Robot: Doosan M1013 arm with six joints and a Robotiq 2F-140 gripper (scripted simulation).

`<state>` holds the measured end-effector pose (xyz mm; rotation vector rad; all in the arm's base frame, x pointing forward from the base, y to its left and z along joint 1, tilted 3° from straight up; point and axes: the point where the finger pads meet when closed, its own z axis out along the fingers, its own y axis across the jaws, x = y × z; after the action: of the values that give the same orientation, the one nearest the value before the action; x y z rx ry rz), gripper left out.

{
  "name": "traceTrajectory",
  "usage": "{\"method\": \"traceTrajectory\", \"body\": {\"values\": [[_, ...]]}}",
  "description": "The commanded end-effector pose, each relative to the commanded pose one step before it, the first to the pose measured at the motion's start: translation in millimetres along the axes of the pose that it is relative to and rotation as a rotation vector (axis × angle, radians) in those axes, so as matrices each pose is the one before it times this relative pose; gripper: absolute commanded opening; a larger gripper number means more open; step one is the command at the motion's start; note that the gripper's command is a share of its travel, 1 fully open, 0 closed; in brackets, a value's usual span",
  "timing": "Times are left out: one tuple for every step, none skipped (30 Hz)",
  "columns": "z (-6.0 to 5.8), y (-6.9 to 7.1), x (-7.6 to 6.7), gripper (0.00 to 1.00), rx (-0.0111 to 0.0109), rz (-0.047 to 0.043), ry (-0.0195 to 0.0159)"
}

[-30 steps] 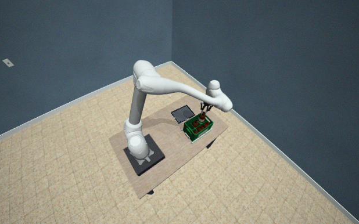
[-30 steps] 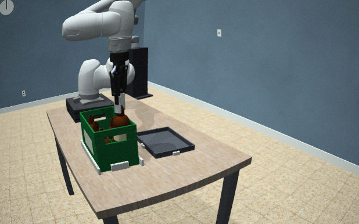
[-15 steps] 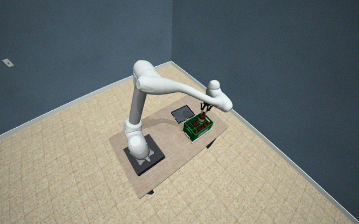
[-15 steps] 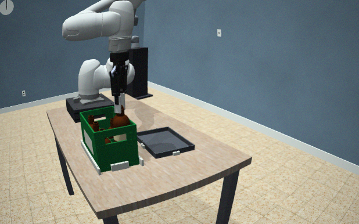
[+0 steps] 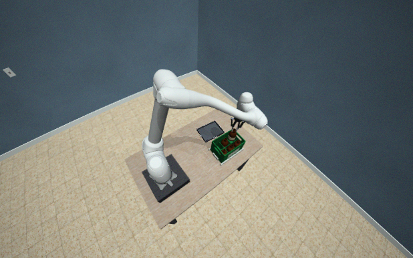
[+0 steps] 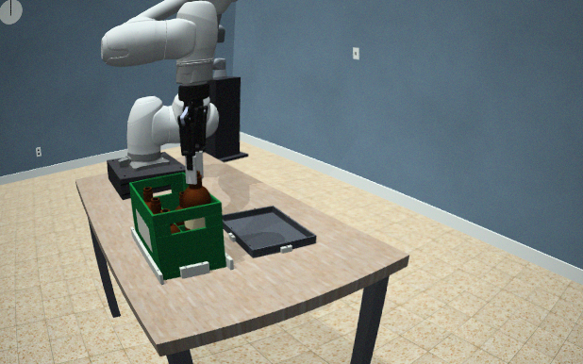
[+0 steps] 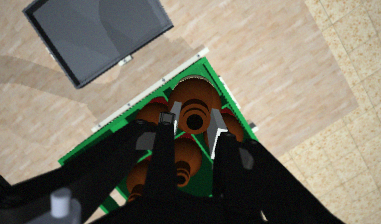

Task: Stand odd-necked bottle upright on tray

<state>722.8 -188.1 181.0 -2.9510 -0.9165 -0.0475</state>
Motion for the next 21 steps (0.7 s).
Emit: {"method": "traceTrajectory", "body": {"values": [[-3.93,2.68,-0.73,0.00,-0.00479,0.00399,-0.00035],[0.00,0.00,0.00,0.00,0.00000,0.00000,0.00000],[0.00,0.00,0.00,0.00,0.00000,0.00000,0.00000],[0.00,0.00,0.00,0.00,0.00000,0.00000,0.00000],[0.00,0.00,0.00,0.00,0.00000,0.00000,0.00000],[0.00,0.00,0.00,0.00,0.00000,0.00000,0.00000],[0.00,0.00,0.00,0.00,0.00000,0.00000,0.00000],[-0.01,0.00,0.00,0.00,0.00000,0.00000,0.00000],[-0.03,0.00,0.00,0.00,0.00000,0.00000,0.00000],[-0.06,0.00,0.00,0.00,0.00000,0.00000,0.00000],[-0.09,0.00,0.00,0.00,0.00000,0.00000,0.00000],[-0.13,0.00,0.00,0.00,0.00000,0.00000,0.00000],[-0.18,0.00,-0.01,0.00,0.00000,0.00000,0.00000],[-0.23,0.00,-0.01,0.00,0.00000,0.00000,0.00000],[-0.29,0.00,-0.01,0.00,0.00000,0.00000,0.00000],[-0.34,0.01,-0.01,0.00,0.00000,0.00000,0.00000],[-0.40,0.01,-0.01,0.00,0.00000,0.00000,0.00000],[0.00,0.00,0.00,0.00,0.00000,0.00000,0.00000],[0.00,0.00,0.00,0.00,0.00000,0.00000,0.00000],[-0.46,0.01,-0.02,0.00,0.00000,0.00000,0.00000],[-0.53,0.01,-0.02,0.00,0.00000,0.00000,0.00000]]}}
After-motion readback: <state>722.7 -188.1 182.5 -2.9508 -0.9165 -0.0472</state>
